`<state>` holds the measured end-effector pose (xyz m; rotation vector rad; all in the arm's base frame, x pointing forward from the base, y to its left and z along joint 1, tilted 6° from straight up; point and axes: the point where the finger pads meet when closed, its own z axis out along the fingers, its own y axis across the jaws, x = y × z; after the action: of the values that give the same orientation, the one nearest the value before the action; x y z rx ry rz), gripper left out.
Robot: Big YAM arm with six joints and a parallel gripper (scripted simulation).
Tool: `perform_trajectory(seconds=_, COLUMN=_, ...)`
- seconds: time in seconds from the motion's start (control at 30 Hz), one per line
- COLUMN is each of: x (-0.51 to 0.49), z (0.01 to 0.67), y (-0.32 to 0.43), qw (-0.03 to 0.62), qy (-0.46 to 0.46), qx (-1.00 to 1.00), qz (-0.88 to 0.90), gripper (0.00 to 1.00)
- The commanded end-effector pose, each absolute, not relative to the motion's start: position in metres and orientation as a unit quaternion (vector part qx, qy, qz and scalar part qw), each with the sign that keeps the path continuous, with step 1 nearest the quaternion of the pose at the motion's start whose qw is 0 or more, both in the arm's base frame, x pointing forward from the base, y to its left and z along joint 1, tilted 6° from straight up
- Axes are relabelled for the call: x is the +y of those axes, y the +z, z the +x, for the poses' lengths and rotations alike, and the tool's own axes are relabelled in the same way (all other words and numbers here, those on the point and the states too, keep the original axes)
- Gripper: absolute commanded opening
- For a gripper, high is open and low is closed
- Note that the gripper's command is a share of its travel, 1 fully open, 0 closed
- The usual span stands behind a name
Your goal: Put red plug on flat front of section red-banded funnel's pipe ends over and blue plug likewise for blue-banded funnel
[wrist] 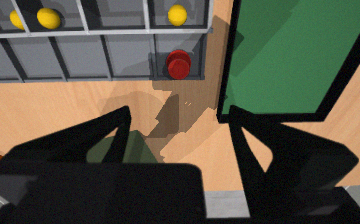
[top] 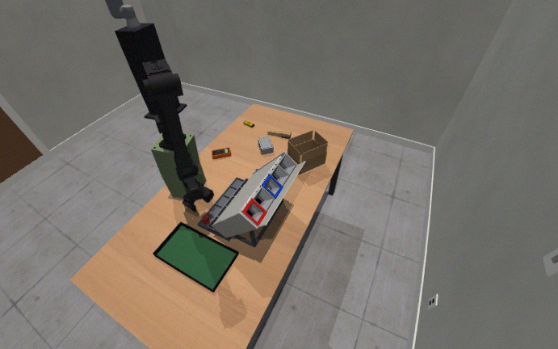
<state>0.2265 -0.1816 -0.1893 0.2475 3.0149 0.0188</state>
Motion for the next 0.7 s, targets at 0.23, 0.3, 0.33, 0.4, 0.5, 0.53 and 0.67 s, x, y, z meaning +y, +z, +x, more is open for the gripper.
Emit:
perform_trajectory(seconds=0.23, x=-0.184, z=0.229, y=-0.188, qw=0.062, qy=0.003, qx=0.995, qz=0.082, gripper=0.87)
perform_trajectory(seconds=0.3, x=-0.184, z=0.229, y=-0.188, qw=0.062, qy=0.003, qx=0.995, qz=0.082, gripper=0.87)
perform_trajectory(seconds=0.33, x=-0.184, z=0.229, y=-0.188, qw=0.062, qy=0.003, qx=0.995, qz=0.082, gripper=0.87)
perform_trajectory(seconds=0.4, x=-0.165, z=0.234, y=-0.183, qw=0.062, qy=0.004, qx=0.995, qz=0.082, gripper=0.87)
perform_trajectory(seconds=0.5, x=-0.137, z=0.242, y=-0.177, qw=0.061, qy=0.005, qx=0.995, qz=0.082, gripper=0.87)
perform_trajectory(seconds=0.53, x=-0.128, z=0.245, y=-0.175, qw=0.061, qy=0.005, qx=0.995, qz=0.082, gripper=0.87)
perform_trajectory(seconds=0.67, x=-0.09, z=0.255, y=-0.166, qw=0.06, qy=0.006, qx=0.995, qz=0.082, gripper=0.87)
